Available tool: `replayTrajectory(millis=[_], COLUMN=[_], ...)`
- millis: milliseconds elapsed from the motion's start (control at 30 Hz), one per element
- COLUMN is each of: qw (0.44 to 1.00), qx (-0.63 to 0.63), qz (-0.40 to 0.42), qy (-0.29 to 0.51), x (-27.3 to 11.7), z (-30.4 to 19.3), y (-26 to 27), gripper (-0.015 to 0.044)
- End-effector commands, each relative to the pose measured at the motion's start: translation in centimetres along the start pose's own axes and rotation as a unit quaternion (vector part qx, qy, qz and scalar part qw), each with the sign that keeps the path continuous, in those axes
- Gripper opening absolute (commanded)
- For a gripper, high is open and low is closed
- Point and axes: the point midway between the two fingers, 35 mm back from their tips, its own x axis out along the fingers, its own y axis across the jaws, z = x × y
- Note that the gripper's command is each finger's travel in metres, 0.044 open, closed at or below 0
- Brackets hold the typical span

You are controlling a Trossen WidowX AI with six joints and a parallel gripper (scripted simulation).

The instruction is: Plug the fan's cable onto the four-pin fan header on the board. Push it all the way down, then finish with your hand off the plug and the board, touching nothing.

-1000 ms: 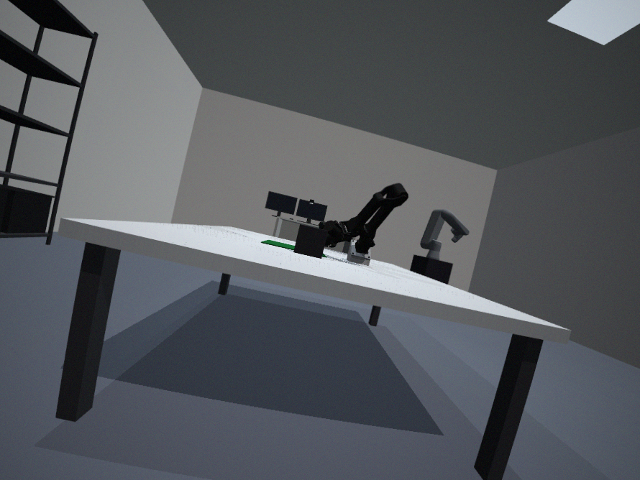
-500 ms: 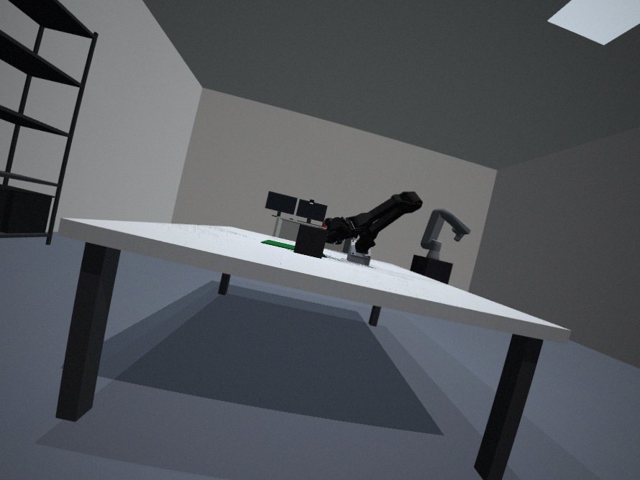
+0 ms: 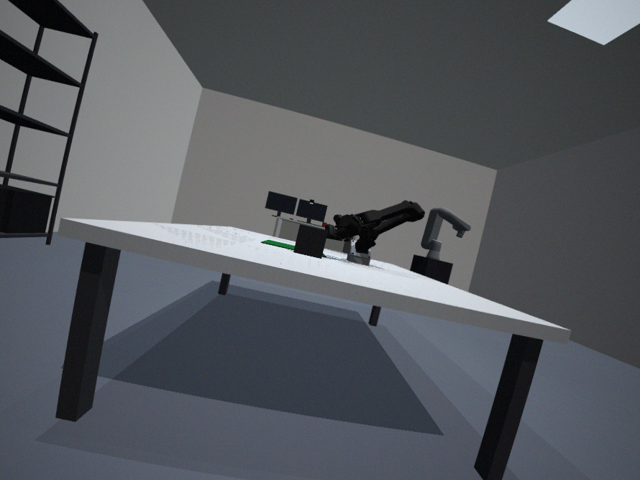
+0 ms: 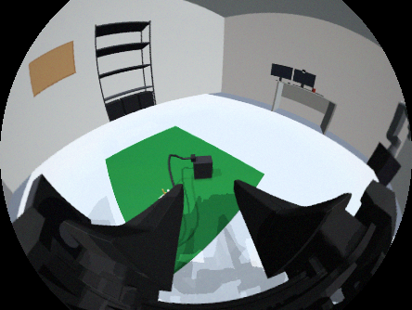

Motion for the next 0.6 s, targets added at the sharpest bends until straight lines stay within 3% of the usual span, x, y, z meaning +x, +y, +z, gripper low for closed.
replayTrajectory(millis=[0,567], qw=[1.0,0.971], qx=[-0.003,-0.124], qz=[-0.004,-0.142], qy=[0.001,0.149], x=[-0.5,-0.5], z=[0.2,0.3], y=[-0.2,-1.7], gripper=[0.0205,0.0205])
